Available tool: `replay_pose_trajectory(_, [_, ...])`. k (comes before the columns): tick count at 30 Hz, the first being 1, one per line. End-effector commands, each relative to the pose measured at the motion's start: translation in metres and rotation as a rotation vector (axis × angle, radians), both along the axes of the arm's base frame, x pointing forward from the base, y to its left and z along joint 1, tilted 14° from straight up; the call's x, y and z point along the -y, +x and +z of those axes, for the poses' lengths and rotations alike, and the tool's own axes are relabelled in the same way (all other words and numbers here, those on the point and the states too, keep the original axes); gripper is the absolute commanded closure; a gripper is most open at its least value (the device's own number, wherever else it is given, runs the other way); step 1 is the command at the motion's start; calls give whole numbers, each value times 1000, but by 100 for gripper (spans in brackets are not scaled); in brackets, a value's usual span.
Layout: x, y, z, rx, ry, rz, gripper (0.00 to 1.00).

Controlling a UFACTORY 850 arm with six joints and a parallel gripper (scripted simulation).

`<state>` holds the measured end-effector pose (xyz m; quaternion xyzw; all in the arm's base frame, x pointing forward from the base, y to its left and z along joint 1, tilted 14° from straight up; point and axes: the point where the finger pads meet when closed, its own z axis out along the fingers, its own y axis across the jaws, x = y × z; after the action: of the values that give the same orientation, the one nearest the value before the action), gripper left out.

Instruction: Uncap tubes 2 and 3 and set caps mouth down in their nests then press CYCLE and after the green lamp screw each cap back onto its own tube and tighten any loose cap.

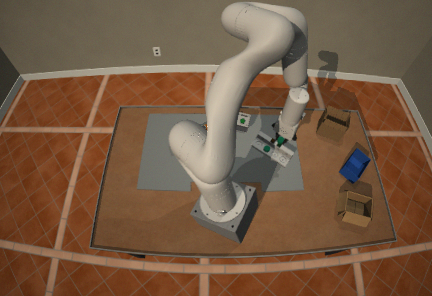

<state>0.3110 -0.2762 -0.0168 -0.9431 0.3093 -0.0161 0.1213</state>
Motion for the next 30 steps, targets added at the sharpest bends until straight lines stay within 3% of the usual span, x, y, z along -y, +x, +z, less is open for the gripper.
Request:
replay_pose_trajectory(1, [1,1,-5,-3,2,0,100])
replay_pose_trajectory(4, [-1,2,-9,-3,2,0,100])
replay_pose_trajectory(19, [-17,9,-82,-4,2,0,100])
replay_pose_trajectory(21, [-17,9,-82,-4,2,0,100])
replay_pose_trajectory(30, [-26,14,-124,-4,2,0,100])
